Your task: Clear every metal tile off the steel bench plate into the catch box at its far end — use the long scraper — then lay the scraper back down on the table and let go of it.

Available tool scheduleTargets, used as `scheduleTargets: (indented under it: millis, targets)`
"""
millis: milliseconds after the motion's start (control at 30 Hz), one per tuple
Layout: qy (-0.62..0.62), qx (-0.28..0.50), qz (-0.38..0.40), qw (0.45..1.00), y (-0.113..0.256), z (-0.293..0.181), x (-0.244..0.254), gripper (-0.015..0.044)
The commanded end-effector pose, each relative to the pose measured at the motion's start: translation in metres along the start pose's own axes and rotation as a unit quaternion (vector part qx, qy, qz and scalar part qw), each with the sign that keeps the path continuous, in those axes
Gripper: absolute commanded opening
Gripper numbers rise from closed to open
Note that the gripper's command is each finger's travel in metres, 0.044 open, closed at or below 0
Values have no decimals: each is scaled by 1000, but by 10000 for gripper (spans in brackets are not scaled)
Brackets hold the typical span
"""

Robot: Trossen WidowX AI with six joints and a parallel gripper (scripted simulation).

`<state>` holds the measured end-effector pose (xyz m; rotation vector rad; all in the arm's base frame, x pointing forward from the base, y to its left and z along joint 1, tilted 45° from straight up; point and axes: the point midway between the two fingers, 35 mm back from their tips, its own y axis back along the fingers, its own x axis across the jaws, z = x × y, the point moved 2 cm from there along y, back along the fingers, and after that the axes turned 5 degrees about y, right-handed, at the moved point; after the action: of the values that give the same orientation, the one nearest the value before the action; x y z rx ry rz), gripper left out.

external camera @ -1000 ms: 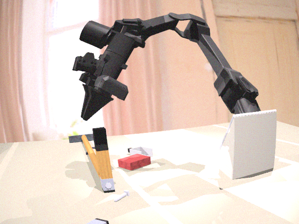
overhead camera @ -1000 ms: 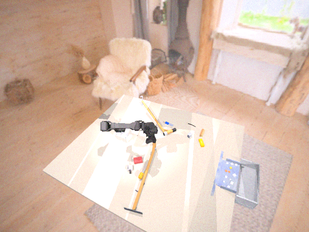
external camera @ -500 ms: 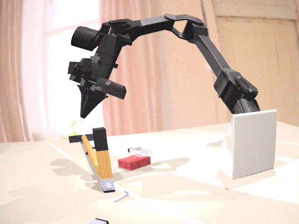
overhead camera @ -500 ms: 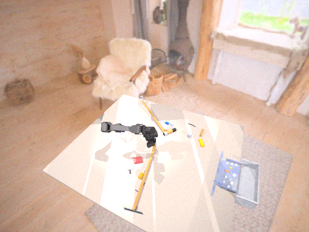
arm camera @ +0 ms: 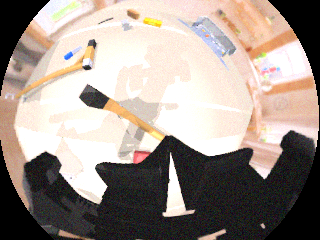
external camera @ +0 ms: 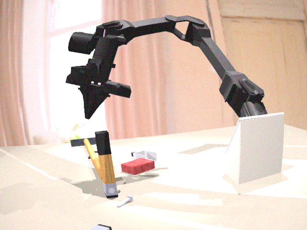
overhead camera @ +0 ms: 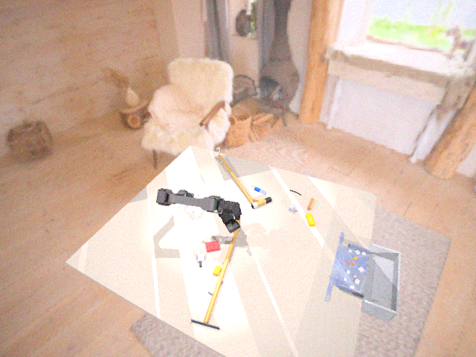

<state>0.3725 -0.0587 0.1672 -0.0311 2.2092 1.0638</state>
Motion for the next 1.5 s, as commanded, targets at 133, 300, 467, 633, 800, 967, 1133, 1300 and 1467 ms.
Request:
scheduleTargets:
  millis: [133,300,467,633,800,967,1133,1300,1467]
  targets:
    - [80,21,25,996,2,-20,-12,0]
    - [127,30,43,991,4,-33,-19,0]
    - [173,37,61,982,7,-47,-25,0]
    - [219,42,80,972,10,-61,-30,0]
    - [264,45,100,958,13,-75,-35,0]
    - [308,46,120,943,17,-90,-38,0]
    - [351,45,141,925,21,-105,-41,0]
    - [393,42,161,904,26,-120,-44,0]
    - [405,41,167,898,28,-124,-44,0]
